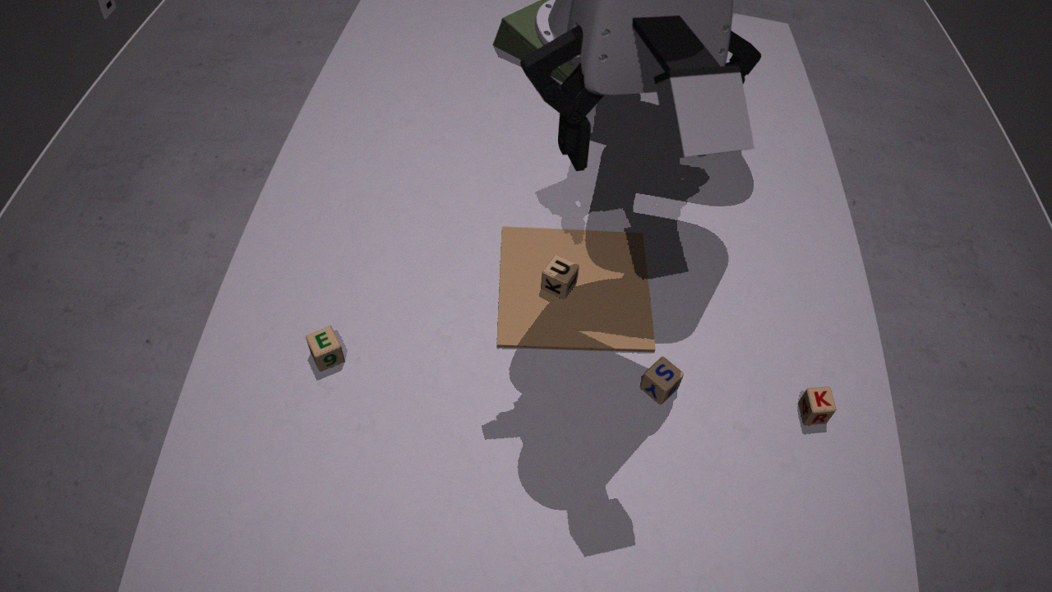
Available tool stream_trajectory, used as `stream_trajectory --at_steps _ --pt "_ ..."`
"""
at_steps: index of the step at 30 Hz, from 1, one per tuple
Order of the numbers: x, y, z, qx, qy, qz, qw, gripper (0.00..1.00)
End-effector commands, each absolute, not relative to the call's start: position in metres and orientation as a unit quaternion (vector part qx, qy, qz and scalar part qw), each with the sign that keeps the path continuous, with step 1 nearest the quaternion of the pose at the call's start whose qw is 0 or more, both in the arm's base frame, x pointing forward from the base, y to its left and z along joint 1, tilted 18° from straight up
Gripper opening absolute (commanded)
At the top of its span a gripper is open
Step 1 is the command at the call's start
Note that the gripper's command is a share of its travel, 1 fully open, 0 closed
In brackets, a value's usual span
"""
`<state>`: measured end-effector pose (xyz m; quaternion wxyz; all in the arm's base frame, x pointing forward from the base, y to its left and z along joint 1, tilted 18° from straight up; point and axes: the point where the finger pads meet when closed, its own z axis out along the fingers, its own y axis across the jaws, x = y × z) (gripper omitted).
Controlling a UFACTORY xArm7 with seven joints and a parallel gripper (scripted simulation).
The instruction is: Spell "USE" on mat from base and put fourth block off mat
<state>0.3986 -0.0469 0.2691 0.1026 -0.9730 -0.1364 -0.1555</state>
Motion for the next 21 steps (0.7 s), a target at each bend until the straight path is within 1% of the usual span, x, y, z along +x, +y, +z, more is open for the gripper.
stream_trajectory --at_steps 1,5,7,21 --pt "0.399 -0.048 0.271 -0.972 -0.138 -0.159 0.103 1.0" --pt "0.399 -0.048 0.271 -0.972 -0.138 -0.159 0.103 1.0" --pt "0.398 -0.059 0.272 -0.956 -0.169 -0.206 0.124 1.0" --pt "0.398 -0.059 0.272 -0.956 -0.169 -0.206 0.124 1.0"
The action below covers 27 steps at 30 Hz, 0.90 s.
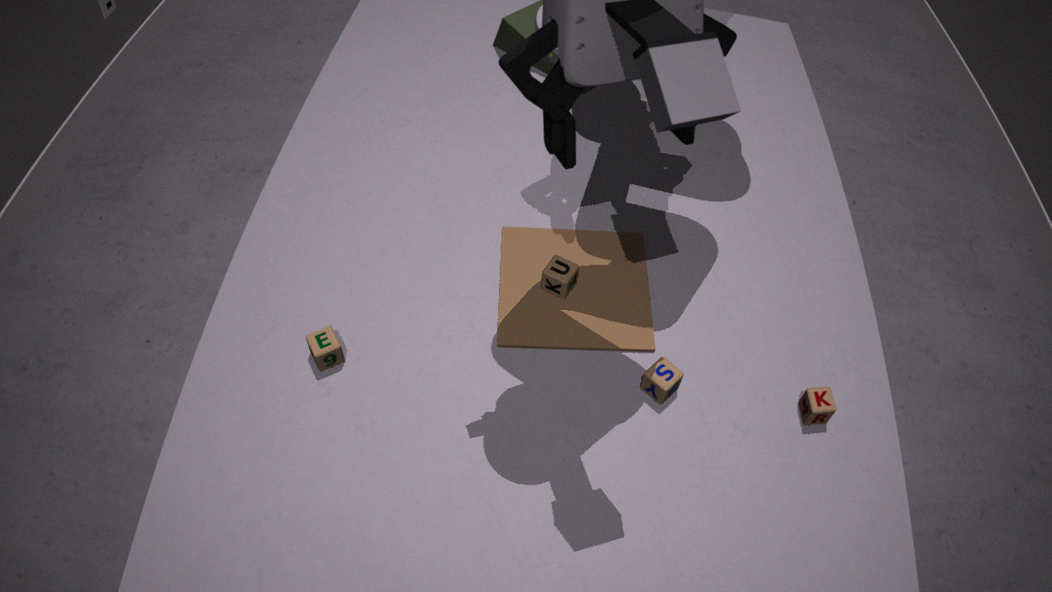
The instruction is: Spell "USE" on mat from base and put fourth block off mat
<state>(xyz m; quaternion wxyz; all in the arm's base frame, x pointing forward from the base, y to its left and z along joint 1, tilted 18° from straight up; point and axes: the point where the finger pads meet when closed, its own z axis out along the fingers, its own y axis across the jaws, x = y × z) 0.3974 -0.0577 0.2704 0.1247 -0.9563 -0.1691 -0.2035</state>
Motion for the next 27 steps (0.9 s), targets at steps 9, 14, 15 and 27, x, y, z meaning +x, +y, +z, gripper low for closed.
stream_trajectory --at_steps 9,14,15,27 --pt "0.396 -0.068 0.271 -0.938 -0.195 -0.25 0.141 1.0" --pt "0.396 -0.068 0.271 -0.938 -0.195 -0.25 0.141 1.0" --pt "0.396 -0.068 0.271 -0.938 -0.195 -0.25 0.141 1.0" --pt "0.395 -0.076 0.267 -0.919 -0.217 -0.291 0.154 1.0"
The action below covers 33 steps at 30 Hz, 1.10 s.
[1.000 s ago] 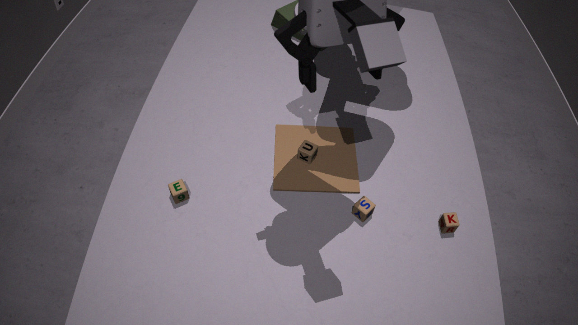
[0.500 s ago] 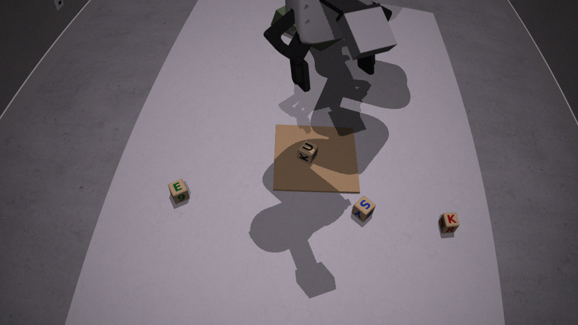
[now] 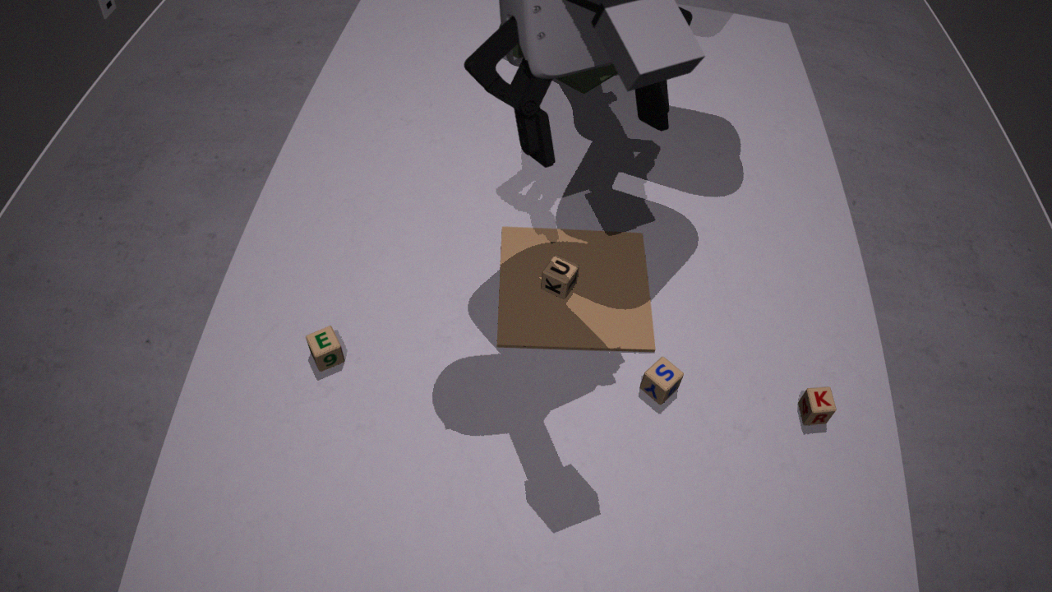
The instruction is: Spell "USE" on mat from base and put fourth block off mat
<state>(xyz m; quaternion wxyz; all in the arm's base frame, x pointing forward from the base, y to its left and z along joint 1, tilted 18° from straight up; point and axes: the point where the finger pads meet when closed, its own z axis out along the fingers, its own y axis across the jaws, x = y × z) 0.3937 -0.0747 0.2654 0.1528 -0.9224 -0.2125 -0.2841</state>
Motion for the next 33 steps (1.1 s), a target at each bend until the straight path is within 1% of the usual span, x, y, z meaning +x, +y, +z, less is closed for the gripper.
stream_trajectory --at_steps 1,8,10,25,27,33 --pt "0.395 -0.076 0.267 -0.919 -0.217 -0.291 0.154 1.0" --pt "0.395 -0.076 0.267 -0.919 -0.217 -0.291 0.154 1.0" --pt "0.393 -0.081 0.261 -0.9 -0.234 -0.328 0.165 1.0" --pt "0.393 -0.081 0.261 -0.9 -0.234 -0.328 0.165 1.0" --pt "0.391 -0.085 0.254 -0.882 -0.248 -0.361 0.173 1.0" --pt "0.391 -0.085 0.254 -0.882 -0.248 -0.361 0.173 1.0"
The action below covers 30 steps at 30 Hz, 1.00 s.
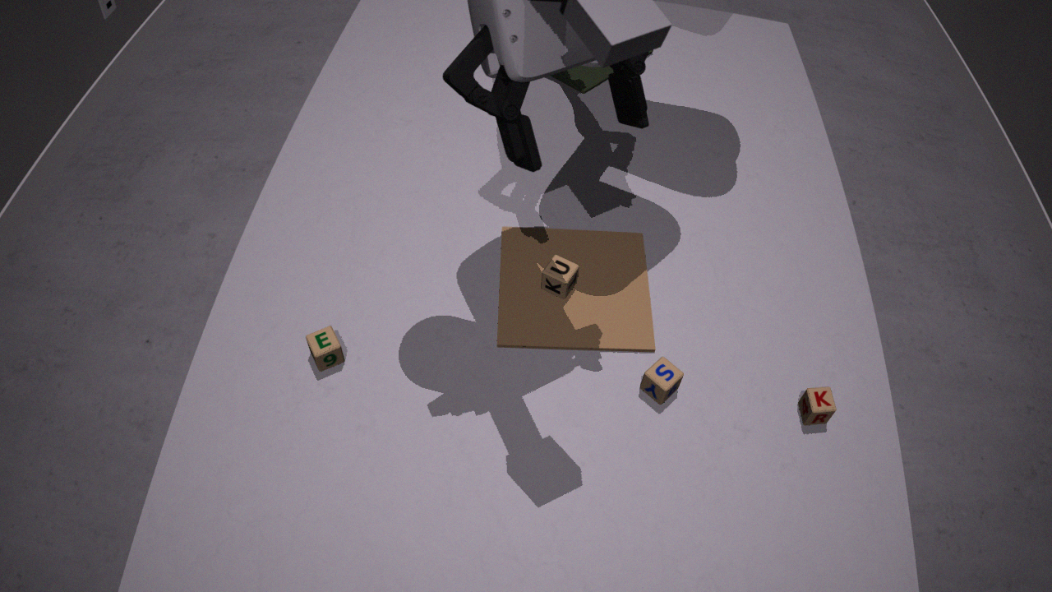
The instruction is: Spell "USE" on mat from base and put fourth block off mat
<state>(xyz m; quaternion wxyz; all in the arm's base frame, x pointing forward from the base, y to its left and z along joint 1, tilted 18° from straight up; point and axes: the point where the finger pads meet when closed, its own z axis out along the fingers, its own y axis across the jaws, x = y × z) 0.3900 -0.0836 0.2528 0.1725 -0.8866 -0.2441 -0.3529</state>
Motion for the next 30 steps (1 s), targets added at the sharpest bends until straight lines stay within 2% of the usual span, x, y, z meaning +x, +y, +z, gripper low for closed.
stream_trajectory --at_steps 1,30 --pt "0.391 -0.085 0.254 -0.882 -0.248 -0.361 0.173 1.0" --pt "0.387 -0.086 0.237 -0.851 -0.267 -0.413 0.185 1.0"
